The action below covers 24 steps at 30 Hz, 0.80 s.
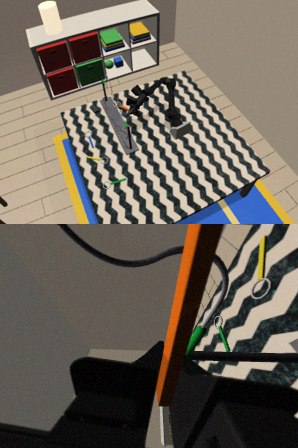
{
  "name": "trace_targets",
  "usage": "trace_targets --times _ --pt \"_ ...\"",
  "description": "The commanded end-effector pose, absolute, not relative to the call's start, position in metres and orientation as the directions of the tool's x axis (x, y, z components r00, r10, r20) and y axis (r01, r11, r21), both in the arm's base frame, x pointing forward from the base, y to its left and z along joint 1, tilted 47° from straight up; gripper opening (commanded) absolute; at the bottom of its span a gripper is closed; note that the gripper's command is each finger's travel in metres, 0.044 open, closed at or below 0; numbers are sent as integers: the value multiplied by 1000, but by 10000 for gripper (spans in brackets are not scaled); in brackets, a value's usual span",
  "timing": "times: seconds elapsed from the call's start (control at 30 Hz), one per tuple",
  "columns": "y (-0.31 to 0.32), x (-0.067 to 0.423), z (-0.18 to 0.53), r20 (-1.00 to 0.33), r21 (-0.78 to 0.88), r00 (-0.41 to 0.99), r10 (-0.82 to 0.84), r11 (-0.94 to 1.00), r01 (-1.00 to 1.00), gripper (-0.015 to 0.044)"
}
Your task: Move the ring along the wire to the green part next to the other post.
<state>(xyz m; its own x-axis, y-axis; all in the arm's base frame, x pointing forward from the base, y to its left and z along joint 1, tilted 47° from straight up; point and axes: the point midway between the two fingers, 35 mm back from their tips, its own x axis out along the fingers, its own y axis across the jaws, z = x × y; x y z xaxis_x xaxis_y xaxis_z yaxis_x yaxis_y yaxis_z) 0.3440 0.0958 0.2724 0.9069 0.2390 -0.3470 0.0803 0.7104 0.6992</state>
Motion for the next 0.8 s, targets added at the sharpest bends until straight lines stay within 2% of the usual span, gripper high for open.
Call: trace_targets --times 0.0,0.43,0.77 --pt "105 344 283 -322 746 906 274 663 65 -150" --pt "118 343 304 -289 812 904 314 581 57 -150" --pt "117 343 305 -316 761 906 283 646 64 -150"
